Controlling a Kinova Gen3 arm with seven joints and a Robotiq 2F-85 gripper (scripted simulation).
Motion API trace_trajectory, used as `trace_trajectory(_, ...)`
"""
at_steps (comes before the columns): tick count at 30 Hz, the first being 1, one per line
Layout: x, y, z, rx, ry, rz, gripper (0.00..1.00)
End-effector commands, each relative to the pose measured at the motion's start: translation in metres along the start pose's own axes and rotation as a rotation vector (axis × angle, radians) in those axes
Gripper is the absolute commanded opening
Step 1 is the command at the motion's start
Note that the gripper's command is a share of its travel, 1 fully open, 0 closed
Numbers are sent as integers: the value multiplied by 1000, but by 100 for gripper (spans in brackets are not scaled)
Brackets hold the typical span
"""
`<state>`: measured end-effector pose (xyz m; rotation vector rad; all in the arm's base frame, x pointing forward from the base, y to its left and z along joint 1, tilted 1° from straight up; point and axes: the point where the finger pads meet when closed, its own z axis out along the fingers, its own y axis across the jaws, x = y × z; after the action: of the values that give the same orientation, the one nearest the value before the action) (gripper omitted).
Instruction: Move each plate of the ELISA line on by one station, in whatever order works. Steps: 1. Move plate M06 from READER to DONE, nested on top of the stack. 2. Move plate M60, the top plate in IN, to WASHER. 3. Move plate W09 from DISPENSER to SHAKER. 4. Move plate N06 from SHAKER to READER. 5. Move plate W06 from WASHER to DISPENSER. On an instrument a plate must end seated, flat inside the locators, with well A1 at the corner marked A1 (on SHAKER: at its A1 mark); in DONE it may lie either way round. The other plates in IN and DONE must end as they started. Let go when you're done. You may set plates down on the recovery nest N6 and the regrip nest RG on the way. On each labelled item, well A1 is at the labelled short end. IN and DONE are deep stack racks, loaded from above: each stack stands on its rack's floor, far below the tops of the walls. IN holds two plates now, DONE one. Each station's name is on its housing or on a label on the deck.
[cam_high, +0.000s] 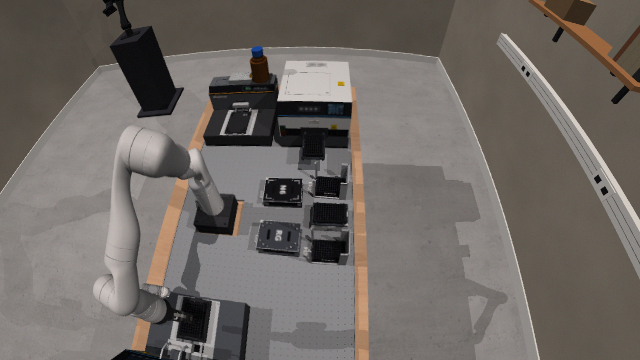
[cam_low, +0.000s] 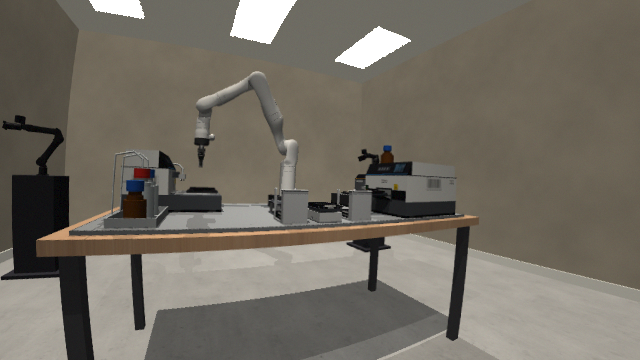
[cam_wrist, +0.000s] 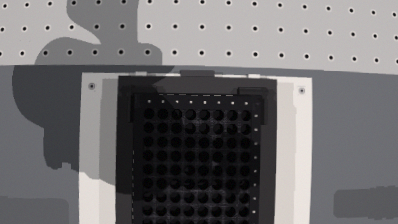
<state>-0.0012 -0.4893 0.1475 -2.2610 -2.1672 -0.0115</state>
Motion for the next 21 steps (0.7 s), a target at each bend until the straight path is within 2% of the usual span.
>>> trace_trajectory(1,12,0,-1,0,-4,0,100)
trace_trajectory(16,12,0,-1,0,-4,0,100)
trace_trajectory(21,12,0,6,0,-4,0,100)
